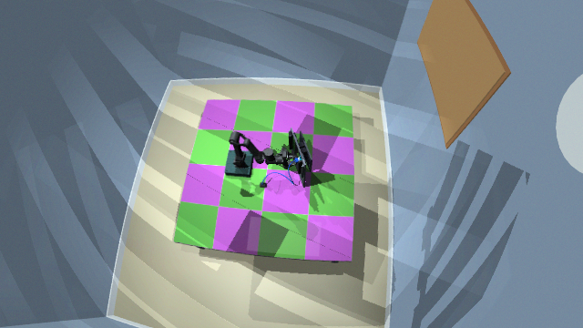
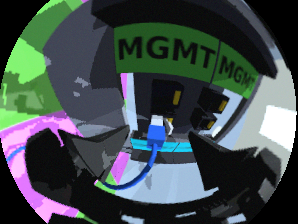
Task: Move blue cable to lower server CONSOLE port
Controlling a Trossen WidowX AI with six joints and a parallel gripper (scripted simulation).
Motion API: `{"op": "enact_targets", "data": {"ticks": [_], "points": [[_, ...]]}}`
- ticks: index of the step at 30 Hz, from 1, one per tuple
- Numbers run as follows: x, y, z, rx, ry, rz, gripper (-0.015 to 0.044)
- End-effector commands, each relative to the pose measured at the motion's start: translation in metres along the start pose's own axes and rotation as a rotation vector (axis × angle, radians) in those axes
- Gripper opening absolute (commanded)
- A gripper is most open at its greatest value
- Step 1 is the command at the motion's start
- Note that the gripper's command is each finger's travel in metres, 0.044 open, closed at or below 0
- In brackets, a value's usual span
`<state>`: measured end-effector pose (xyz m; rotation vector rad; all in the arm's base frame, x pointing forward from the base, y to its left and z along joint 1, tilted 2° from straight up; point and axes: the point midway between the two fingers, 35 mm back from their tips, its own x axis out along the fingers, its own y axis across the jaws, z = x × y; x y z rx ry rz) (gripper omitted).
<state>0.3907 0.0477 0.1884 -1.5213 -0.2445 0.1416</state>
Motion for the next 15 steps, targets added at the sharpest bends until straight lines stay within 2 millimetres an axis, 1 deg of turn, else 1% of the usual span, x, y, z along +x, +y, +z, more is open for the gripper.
{"op": "enact_targets", "data": {"ticks": [1,15], "points": [[-0.0034,0.0000,-0.0011,0.001,0.000,-0.002,0.0440],[-0.0102,0.0023,-0.0043,0.000,0.000,-0.001,0.0440]]}}
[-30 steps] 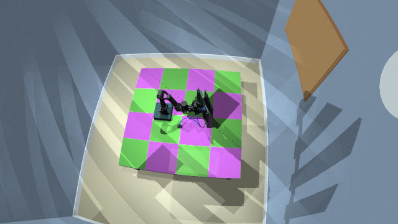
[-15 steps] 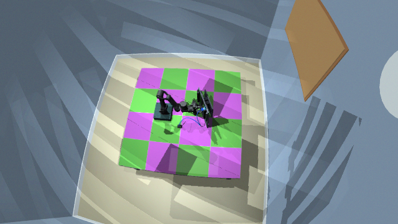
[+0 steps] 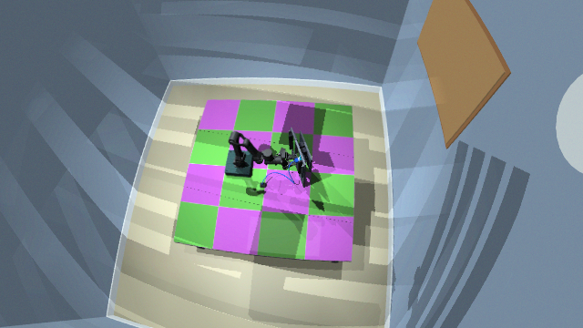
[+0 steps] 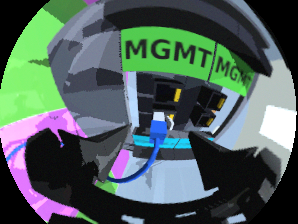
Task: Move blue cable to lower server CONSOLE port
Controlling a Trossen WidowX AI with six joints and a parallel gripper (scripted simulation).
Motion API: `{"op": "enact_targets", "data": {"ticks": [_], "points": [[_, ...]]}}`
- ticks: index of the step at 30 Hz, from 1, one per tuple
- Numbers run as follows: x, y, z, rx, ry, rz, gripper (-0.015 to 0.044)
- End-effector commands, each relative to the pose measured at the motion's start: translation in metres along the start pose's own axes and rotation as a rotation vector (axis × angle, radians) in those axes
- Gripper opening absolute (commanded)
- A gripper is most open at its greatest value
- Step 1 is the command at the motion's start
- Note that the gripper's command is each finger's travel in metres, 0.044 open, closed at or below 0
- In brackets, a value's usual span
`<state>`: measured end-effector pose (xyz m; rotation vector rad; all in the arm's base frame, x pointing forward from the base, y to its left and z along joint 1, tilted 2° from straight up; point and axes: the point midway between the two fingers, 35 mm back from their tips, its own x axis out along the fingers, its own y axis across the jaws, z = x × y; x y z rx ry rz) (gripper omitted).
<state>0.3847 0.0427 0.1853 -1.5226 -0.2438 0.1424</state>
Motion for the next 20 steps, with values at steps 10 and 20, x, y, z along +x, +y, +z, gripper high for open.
{"op": "enact_targets", "data": {"ticks": [10,20], "points": [[-0.0078,0.0014,-0.0032,0.001,0.000,-0.002,0.0440],[-0.0127,0.0030,-0.0054,0.001,0.000,-0.001,0.0440]]}}
